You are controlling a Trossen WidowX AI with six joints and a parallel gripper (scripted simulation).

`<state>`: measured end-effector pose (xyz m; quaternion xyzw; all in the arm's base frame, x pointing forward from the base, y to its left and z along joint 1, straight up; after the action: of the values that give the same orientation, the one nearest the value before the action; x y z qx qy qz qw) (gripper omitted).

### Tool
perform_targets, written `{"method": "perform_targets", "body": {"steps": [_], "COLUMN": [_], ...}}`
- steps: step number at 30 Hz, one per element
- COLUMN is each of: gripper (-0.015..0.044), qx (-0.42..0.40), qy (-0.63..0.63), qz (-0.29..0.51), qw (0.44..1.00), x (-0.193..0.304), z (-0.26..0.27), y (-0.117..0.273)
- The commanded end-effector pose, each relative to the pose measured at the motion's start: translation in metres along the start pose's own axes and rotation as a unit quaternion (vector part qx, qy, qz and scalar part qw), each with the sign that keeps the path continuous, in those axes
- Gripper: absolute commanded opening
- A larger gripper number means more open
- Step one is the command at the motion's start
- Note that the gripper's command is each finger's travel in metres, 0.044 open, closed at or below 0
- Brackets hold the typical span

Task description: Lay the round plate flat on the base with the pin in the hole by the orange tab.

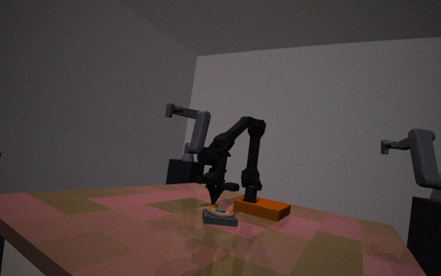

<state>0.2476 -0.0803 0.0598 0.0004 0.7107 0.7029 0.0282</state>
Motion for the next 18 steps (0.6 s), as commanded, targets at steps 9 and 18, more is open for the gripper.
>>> {"method": "perform_targets", "body": {"steps": [9, 18], "gripper": [0.0, 0.0], "qx": [-0.005, -0.005], "qy": [0.0, 0.0], "qz": [0.009, 0.009], "qw": [1.0, 1.0], "x": [0.0101, 0.0137], "z": [0.0055, 0.0095], "y": [-0.002, -0.0025]}}
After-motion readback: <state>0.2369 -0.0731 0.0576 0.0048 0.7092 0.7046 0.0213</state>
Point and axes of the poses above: the point midway between the two fingers, 35 mm back from their tips, its own y axis back along the fingers, its own z axis across the jaws, x = y × z, the point moved 2 cm from there along y, back along the fingers, and after that the axes turned 3 degrees about y, right-handed, at the moved point
